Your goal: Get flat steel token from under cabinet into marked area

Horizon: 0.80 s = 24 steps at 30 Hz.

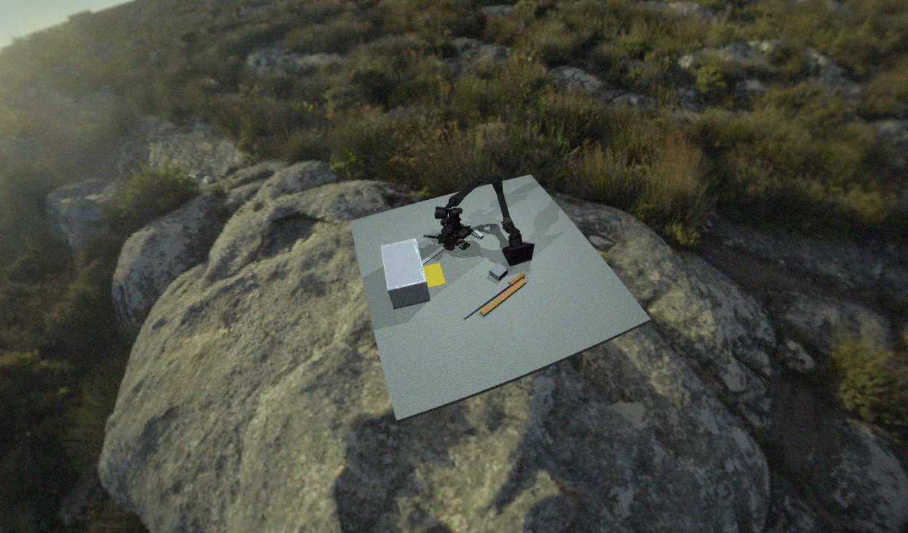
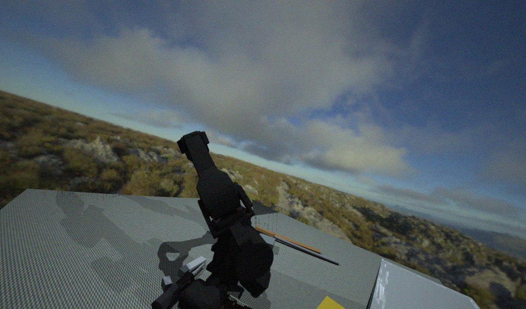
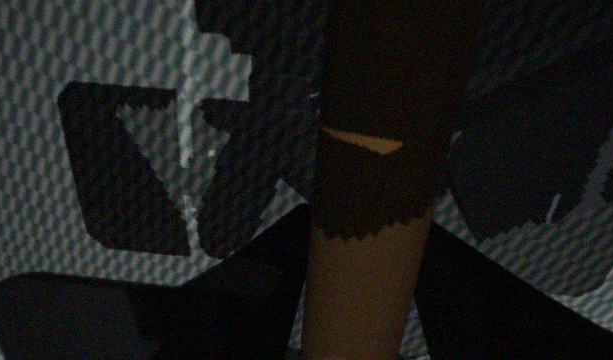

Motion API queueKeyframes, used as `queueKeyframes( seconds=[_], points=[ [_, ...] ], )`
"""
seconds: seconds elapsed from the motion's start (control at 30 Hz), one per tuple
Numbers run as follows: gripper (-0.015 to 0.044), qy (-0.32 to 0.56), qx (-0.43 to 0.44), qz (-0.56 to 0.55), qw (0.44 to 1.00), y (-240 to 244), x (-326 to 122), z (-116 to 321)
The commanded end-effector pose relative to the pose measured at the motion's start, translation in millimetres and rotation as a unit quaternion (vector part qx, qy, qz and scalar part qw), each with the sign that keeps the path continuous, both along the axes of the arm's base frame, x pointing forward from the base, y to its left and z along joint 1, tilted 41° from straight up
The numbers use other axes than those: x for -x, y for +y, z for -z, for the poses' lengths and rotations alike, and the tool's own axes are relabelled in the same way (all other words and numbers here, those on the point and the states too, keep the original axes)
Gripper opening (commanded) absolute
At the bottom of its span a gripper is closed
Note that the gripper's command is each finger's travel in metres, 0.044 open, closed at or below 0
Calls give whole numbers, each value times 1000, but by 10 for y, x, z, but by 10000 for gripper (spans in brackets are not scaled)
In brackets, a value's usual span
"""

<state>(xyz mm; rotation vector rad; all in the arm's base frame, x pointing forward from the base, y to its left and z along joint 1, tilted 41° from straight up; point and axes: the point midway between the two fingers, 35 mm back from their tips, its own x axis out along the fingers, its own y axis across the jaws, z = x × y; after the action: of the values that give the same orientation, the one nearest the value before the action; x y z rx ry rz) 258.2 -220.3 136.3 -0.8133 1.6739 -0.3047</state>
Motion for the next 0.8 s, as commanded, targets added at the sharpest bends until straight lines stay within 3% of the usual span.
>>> queueKeyframes(
  seconds=[0.0,0.77],
  points=[
    [0,-1,1,1,1000,13,-79,18],
    [0,-2,0,2,1000,82,-370,103]
  ],
)
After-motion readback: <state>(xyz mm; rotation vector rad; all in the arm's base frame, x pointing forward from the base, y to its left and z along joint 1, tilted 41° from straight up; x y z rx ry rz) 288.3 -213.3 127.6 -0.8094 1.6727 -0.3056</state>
